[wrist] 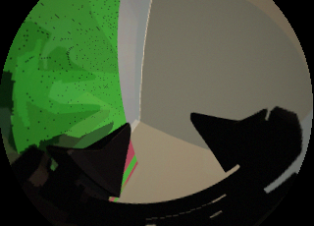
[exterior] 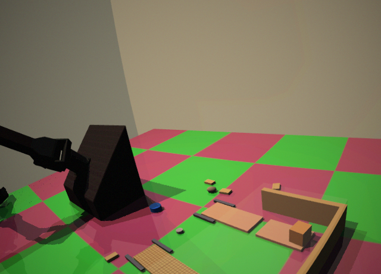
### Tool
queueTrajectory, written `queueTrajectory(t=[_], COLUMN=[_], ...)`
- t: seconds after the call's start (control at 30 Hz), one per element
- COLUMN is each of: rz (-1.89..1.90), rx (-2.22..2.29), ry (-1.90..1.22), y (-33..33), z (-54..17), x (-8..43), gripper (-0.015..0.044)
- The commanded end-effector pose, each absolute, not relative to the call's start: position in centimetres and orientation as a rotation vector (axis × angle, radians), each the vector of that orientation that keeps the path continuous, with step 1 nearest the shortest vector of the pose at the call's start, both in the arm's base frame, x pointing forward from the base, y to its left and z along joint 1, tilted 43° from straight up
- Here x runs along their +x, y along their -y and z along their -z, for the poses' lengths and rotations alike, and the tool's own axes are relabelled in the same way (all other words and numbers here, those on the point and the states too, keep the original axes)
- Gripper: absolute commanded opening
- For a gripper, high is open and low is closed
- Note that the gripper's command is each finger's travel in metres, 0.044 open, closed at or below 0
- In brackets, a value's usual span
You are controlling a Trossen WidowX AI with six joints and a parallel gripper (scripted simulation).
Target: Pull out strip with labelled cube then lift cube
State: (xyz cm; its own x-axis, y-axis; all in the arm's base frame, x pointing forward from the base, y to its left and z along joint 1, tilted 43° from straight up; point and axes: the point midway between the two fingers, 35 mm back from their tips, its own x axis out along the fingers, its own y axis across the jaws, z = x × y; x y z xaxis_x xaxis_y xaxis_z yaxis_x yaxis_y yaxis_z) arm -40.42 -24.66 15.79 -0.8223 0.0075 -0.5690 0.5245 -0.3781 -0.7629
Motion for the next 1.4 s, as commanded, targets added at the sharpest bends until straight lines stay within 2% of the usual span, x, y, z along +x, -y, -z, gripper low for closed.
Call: queueTrajectory(t=[0.0, 0.37, 0.83, 1.0, 1.37], rz=[2.343, 2.33, 2.025, 1.902, 1.565], rx=[0.577, 0.309, -0.138, -0.208, -0.223], ry=[-1.345, -1.084, -0.842, -0.794, -0.579], y=[28.1, 34.8, 41.9, 42.4, 41.4], z=[-19.0, -24.4, -31.8, -33.0, -31.8], x=[-38.0, -30.8, -13.9, -8.4, 9.0], gripper=[0.04, 0.04, 0.04, 0.04, 0.04])
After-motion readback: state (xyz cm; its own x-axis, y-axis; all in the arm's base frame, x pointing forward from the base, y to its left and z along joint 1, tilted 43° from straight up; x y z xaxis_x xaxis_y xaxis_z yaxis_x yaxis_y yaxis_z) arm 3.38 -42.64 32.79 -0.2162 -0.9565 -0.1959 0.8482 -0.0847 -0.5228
